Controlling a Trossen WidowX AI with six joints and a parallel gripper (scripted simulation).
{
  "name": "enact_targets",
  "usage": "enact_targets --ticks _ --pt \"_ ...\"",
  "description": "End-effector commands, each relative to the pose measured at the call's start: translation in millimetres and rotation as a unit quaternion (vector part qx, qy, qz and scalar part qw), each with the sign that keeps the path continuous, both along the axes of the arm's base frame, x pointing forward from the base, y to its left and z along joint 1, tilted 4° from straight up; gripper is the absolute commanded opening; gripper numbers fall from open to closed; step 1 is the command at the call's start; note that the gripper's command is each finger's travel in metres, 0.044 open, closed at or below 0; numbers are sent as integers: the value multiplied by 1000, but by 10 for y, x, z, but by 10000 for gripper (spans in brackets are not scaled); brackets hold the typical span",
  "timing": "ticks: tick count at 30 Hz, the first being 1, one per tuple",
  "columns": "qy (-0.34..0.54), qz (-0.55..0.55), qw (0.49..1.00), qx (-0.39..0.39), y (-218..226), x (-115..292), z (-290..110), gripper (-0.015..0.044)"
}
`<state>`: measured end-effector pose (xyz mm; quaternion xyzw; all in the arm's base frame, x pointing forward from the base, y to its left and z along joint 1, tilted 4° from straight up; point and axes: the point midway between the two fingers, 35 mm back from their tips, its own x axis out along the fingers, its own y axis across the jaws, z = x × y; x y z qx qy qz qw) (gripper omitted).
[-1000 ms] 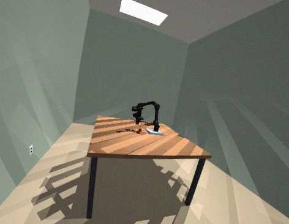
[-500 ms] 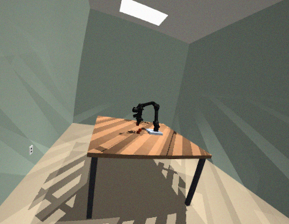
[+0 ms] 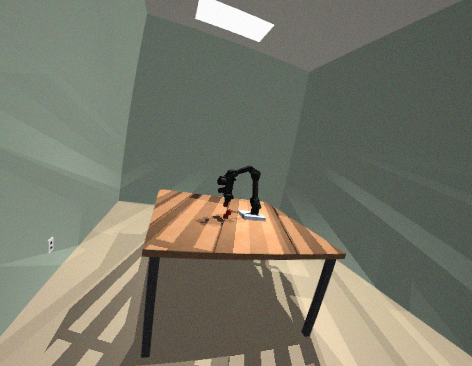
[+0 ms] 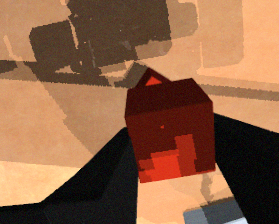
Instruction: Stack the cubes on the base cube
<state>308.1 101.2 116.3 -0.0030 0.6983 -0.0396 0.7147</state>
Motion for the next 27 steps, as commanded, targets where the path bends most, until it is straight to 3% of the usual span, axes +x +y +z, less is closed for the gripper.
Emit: enact_targets --ticks 1,27 --pt "-2 2 1000 -4 9 -3 -88 105" --pt "-3 3 1000 -5 -15 2 -458 105"
